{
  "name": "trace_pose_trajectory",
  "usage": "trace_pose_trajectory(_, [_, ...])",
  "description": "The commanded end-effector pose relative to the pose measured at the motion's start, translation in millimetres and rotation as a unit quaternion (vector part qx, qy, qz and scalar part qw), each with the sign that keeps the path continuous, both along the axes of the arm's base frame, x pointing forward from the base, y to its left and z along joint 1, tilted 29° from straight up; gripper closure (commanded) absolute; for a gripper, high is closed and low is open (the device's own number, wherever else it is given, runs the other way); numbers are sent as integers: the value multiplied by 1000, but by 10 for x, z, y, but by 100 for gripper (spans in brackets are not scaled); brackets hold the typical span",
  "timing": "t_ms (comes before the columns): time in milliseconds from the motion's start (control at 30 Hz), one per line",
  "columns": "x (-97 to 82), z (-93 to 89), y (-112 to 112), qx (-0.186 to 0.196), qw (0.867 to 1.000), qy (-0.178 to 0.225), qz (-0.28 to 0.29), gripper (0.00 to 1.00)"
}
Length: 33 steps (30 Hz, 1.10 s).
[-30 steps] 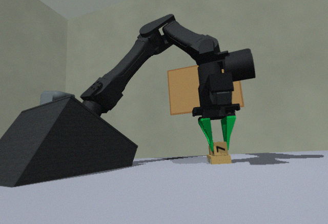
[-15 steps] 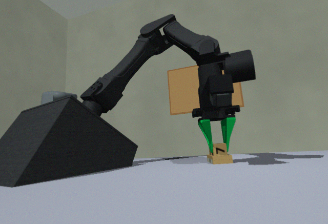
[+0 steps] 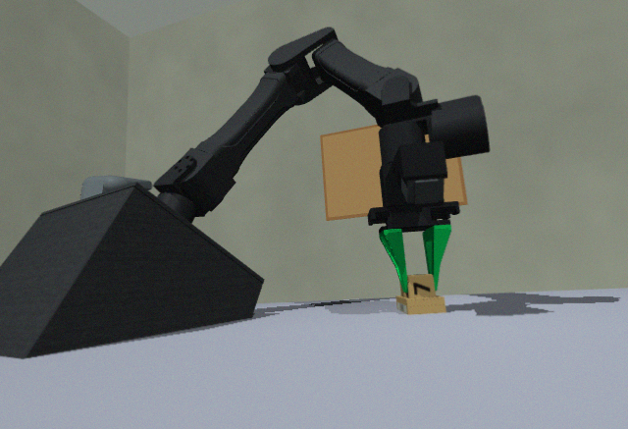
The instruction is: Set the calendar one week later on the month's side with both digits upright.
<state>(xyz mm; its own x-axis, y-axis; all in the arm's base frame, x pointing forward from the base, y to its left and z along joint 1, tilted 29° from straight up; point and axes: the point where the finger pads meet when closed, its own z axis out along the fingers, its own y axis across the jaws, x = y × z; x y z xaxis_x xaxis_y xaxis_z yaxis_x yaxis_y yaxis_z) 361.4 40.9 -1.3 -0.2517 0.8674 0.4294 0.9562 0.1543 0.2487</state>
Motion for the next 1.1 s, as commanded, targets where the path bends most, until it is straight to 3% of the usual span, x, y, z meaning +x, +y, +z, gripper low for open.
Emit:
trace_pose_trajectory(0, [30,-32,-28,-6,1000,-2,-4,74])
trace_pose_trajectory(1067, [-28,-99,-16,-5,1000,8,-5,74])
